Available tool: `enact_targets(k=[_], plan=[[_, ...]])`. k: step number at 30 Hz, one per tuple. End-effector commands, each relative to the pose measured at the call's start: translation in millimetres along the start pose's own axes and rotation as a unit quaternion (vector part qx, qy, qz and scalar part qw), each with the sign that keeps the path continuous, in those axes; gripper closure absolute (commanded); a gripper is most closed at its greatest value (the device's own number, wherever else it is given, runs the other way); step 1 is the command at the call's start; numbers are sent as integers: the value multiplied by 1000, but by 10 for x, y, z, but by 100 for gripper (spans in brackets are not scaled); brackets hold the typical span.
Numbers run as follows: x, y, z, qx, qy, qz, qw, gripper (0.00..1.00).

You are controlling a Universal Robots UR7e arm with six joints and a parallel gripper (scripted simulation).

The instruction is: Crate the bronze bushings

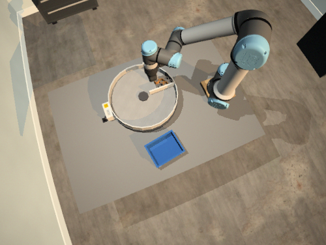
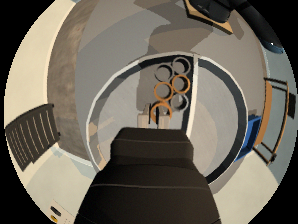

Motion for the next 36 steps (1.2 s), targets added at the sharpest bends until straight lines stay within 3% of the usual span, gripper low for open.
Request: enact_targets(k=[1,36], plan=[[-16,-2,-1,0,0,0,1000,100],[-165,-2,-1,0,0,-1,1000,100]])
Point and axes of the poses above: the point where the finger pads meet when closed, its own x axis out along the fingers, its own z axis across the jaws, y = z × x, the point moved 6 cm from there along -x, back along the fingers, and after that the axes turned 13 degrees about x, right-handed, at the moved point
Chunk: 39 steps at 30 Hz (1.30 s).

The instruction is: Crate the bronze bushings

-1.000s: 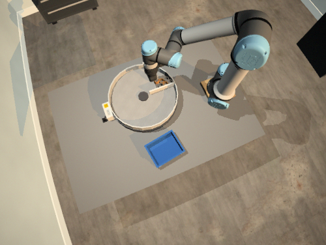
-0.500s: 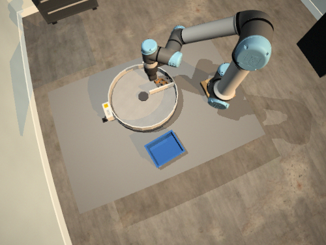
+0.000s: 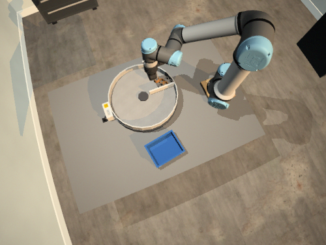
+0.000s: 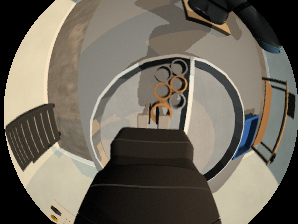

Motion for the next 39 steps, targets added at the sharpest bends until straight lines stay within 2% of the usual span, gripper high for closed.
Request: enact_targets(k=[1,11,23,28,39], plan=[[-9,-2,-1,0,0,0,1000,100],[-84,-2,-1,0,0,0,1000,100],[-84,-2,-1,0,0,0,1000,100],[-311,-2,-1,0,0,0,1000,100],[-311,-2,-1,0,0,0,1000,100]])
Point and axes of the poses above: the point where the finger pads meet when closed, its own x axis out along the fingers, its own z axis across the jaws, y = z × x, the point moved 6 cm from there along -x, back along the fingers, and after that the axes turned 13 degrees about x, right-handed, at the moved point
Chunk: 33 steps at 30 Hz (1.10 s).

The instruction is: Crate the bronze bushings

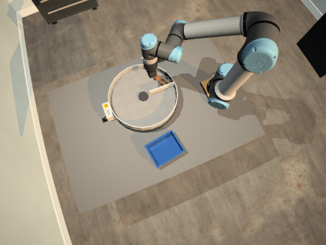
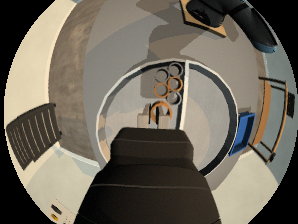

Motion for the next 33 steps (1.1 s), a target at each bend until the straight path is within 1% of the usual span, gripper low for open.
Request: enact_targets(k=[1,6,18,23,33], plan=[[-7,-2,-1,0,0,0,1000,100],[-232,-2,-1,0,0,0,1000,100],[-232,-2,-1,0,0,0,1000,100],[-231,-111,583,0,0,-1,1000,100],[-231,-111,583,0,0,-1,1000,100]])
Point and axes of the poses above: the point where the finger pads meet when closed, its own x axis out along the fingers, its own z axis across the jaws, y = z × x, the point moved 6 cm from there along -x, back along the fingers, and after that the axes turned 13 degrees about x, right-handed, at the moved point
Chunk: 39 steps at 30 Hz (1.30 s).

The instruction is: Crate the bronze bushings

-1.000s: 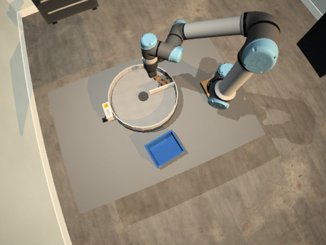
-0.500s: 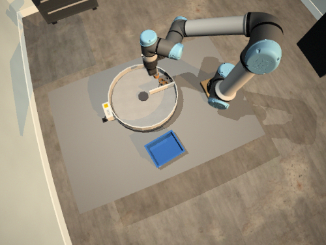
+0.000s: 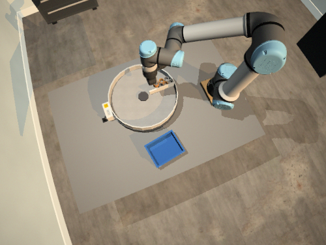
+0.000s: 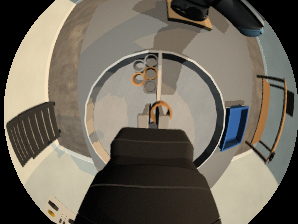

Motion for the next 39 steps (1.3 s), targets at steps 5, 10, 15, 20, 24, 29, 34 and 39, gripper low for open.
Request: enact_targets(k=[5,10,15,20,24,29,34,39], plan=[[-4,-70,357,0,0,-1,1000,100],[-5,-113,591,0,0,-1,1000,100],[-5,-113,591,0,0,-1,1000,100],[-4,-132,701,0,0,-1,1000,100],[-5,-218,1169,0,0,-1,1000,100],[-5,-218,1169,0,0,-1,1000,100],[-5,-218,1169,0,0,-1,1000,100],[-5,-279,1514,-1,0,-1,1000,100]])
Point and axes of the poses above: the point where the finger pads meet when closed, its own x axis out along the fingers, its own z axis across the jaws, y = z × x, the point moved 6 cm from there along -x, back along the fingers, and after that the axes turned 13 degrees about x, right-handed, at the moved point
